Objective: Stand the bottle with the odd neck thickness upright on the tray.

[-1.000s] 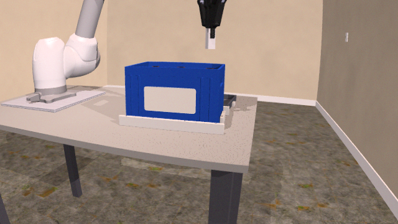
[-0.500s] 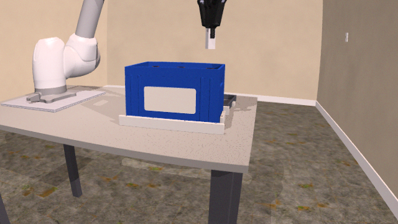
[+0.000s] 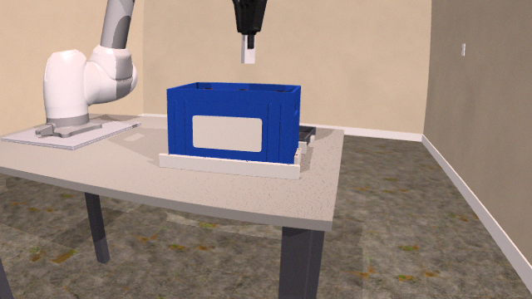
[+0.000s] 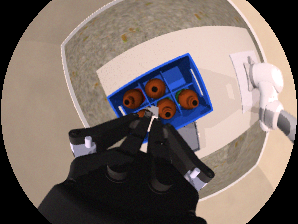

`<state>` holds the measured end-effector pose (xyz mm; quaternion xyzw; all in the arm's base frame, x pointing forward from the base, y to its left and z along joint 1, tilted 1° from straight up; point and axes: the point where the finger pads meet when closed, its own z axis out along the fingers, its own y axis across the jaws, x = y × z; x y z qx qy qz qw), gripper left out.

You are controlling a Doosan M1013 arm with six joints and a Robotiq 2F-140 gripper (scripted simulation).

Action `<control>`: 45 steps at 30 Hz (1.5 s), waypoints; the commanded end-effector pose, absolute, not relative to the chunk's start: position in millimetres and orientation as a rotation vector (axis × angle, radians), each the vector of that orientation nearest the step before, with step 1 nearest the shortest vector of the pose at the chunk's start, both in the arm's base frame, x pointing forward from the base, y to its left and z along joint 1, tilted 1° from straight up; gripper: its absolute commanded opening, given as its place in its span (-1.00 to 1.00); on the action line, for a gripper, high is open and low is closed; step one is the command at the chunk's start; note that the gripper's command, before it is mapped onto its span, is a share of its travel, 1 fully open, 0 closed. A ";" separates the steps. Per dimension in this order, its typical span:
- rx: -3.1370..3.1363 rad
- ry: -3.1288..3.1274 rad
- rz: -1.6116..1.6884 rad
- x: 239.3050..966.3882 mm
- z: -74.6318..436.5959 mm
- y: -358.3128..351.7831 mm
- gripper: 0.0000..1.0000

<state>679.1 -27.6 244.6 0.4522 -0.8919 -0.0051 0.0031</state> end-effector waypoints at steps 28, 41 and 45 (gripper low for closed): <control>1.420 -2.798 -0.016 577.3 241.9 -88.4 -0.24; 1.420 -2.798 -0.016 577.3 241.9 -88.4 -0.24; 1.420 -2.798 -0.016 577.3 241.9 -88.4 -0.24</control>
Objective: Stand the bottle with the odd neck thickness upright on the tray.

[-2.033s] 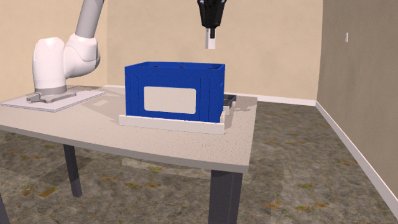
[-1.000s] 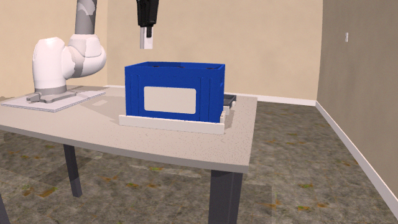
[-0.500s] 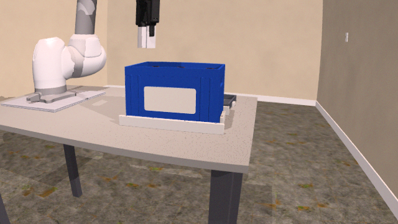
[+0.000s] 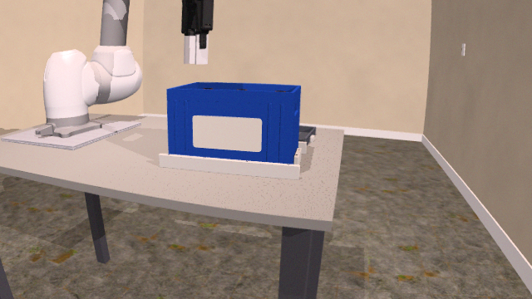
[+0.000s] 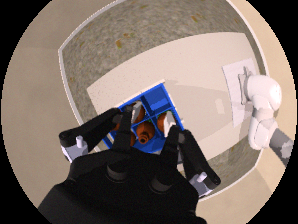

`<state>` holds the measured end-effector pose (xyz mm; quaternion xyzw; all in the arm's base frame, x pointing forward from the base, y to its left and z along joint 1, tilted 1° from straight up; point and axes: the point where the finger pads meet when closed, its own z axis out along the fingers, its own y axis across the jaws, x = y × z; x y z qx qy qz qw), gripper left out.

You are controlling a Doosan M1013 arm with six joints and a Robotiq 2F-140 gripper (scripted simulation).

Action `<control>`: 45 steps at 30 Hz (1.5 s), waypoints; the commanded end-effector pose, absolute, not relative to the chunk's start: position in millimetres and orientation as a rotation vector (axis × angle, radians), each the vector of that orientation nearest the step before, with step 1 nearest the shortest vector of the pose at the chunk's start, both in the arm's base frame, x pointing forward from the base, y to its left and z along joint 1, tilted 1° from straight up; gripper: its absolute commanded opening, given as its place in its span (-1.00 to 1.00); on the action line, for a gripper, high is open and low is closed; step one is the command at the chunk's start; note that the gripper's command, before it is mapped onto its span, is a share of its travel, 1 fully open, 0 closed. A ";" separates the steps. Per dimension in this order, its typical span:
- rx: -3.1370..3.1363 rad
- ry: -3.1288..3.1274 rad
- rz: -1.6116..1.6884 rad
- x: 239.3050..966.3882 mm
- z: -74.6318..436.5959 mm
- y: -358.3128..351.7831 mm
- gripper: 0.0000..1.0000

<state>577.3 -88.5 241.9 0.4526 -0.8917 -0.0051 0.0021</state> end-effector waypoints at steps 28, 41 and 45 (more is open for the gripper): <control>1.420 -2.798 -0.016 577.2 229.2 -88.4 -0.24; 1.420 -2.798 -0.016 577.1 211.9 -88.3 -0.24; 1.420 -2.798 -0.016 577.1 209.4 -88.3 -0.24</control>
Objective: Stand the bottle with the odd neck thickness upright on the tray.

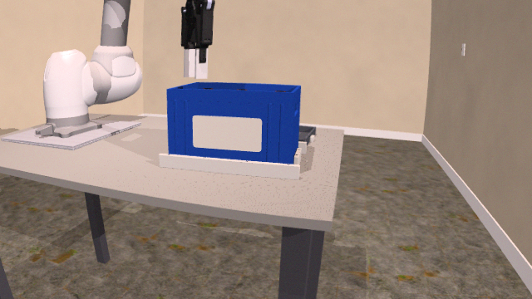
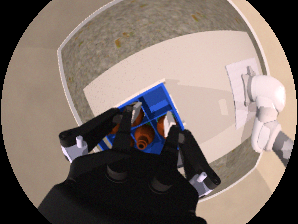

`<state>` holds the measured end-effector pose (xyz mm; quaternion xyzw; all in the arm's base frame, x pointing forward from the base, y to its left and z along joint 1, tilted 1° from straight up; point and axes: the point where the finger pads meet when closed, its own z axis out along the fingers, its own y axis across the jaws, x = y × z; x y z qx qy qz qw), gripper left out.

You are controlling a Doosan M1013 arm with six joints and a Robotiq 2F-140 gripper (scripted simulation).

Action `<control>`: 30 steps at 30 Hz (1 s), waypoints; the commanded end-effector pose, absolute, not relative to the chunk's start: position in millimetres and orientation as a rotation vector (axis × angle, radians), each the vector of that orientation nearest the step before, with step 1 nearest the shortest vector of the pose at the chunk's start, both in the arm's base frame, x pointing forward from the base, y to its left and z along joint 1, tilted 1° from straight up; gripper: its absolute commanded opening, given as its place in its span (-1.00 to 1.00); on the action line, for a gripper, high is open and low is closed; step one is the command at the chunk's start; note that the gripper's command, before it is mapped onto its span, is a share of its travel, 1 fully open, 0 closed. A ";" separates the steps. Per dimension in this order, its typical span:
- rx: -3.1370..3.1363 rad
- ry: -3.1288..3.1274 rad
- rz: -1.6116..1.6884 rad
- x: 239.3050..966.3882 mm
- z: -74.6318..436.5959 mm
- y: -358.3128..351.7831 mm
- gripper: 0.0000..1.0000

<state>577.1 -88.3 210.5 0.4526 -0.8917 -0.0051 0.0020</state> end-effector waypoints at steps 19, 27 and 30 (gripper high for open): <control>1.420 -2.798 -0.016 577.0 198.2 -88.2 -0.24; 1.420 -2.798 -0.016 577.0 198.0 -88.2 -0.24; 1.420 -2.798 -0.016 577.0 198.0 -88.2 -0.24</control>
